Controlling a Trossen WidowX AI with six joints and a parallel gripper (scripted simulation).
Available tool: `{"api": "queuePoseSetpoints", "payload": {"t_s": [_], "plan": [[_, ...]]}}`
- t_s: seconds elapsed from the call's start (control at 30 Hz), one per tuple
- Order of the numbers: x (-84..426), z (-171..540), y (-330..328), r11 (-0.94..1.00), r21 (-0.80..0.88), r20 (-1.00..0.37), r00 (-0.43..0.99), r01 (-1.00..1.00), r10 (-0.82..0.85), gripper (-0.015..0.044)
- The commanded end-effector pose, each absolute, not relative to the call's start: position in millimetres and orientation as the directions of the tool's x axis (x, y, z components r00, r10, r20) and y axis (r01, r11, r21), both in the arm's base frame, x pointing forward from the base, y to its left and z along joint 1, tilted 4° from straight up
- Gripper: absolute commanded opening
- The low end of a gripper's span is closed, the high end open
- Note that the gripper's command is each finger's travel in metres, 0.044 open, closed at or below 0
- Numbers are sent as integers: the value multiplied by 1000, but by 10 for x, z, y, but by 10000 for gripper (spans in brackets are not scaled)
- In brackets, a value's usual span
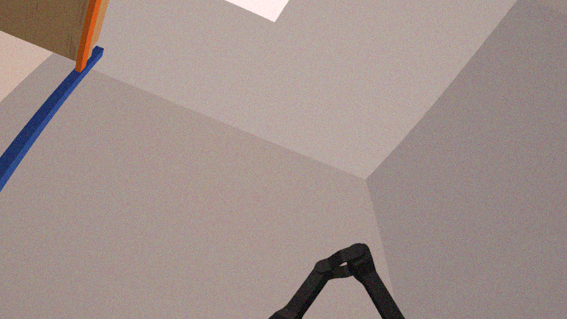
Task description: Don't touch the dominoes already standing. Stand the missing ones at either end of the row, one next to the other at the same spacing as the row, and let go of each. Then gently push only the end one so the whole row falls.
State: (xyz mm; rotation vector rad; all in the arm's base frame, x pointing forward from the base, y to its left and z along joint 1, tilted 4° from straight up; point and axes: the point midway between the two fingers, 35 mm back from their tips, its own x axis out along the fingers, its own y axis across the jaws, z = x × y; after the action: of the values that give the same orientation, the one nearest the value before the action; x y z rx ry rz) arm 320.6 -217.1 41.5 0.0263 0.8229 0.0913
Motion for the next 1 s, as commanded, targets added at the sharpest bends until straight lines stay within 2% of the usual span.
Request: {"api": "queuePoseSetpoints", "payload": {"t_s": [0.0, 0.47, 0.97], "plan": [[3178, 363, -2197, 994, 83, -672, 733, -68, 106, 107], [3014, 414, -2238, 990, 89, -425, 895, -112, 139, 107], [2659, 559, -2080, 978, 28, -180, 962, -204, 206, 107]]}}
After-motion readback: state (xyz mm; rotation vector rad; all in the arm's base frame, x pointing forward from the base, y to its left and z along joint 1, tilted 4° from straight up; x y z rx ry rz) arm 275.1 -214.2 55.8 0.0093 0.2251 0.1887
